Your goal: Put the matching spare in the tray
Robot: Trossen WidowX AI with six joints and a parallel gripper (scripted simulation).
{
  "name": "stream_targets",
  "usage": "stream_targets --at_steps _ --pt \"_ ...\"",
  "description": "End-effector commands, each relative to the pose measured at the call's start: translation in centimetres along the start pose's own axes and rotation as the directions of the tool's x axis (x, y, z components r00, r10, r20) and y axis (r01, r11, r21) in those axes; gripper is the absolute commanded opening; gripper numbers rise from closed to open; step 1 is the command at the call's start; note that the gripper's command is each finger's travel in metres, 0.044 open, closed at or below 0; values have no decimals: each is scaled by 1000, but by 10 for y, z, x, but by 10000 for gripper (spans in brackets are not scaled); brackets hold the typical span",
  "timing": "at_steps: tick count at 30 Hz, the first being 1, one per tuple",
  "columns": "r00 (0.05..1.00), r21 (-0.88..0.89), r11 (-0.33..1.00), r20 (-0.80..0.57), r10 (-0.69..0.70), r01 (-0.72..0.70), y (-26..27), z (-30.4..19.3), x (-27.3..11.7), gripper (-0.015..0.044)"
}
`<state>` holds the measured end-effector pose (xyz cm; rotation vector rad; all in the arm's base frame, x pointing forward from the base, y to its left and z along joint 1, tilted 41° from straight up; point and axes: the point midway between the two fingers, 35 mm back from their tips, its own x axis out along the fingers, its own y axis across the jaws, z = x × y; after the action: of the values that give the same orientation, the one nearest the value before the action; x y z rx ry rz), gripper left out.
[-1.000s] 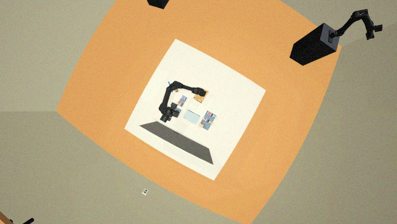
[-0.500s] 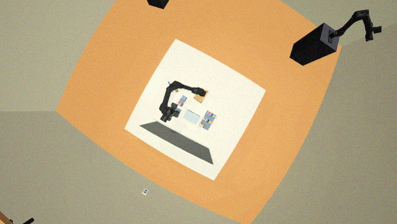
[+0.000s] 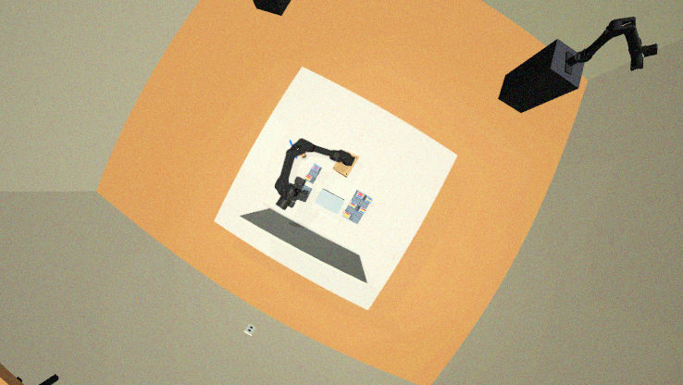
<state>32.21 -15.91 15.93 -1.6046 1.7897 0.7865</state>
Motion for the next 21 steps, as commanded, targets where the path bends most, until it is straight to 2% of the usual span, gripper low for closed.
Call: stream_targets --at_steps 1,21 --pt "1000 -7 1000 -4 2 -2 1 0 4 0" --pt "1000 -7 1000 -6 2 -2 2 -1 20 0"
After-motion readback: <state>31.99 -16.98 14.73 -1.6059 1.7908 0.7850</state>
